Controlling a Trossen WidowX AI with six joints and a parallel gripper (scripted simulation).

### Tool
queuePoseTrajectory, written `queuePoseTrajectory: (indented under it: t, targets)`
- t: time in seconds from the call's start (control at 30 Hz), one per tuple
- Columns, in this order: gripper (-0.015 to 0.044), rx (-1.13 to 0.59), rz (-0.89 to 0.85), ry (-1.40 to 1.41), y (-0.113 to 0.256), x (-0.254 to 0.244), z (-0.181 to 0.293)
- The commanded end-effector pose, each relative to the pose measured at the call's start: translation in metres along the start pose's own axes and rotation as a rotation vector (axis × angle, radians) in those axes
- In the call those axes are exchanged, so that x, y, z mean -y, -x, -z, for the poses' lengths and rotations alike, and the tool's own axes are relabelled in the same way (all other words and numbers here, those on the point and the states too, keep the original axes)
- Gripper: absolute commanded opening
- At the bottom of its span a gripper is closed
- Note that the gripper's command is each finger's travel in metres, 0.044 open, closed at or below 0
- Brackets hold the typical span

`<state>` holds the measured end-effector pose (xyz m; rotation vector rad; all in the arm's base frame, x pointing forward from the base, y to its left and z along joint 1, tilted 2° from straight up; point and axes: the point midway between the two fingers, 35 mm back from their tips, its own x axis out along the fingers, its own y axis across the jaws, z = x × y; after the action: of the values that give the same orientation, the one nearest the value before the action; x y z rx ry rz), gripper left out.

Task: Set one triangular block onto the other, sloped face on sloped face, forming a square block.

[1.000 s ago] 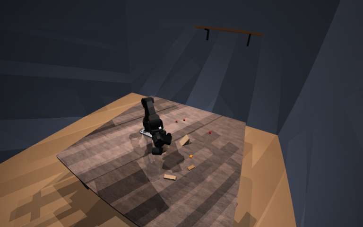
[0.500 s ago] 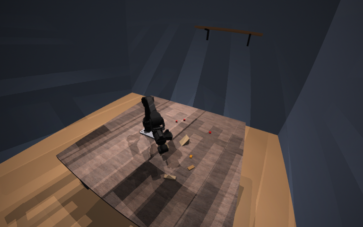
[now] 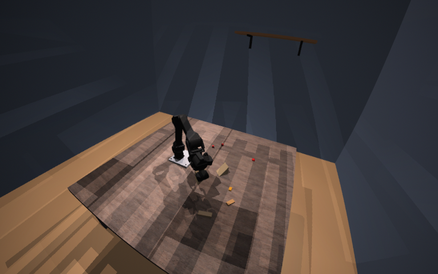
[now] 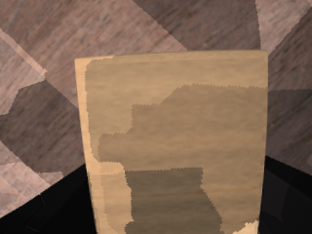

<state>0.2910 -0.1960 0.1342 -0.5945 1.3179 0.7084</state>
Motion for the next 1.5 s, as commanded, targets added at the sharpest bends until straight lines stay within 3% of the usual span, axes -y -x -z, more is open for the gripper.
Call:
queuePoseTrajectory:
  t: [0.0, 1.03, 1.47]
  targets:
    - [0.0000, -0.003, 0.009, 0.000, 0.007, -0.007, -0.018]
    - [0.0000, 0.013, 0.002, -0.001, 0.028, -0.079, -0.131]
    - [0.0000, 0.015, 0.002, -0.001, -0.024, -0.077, -0.145]
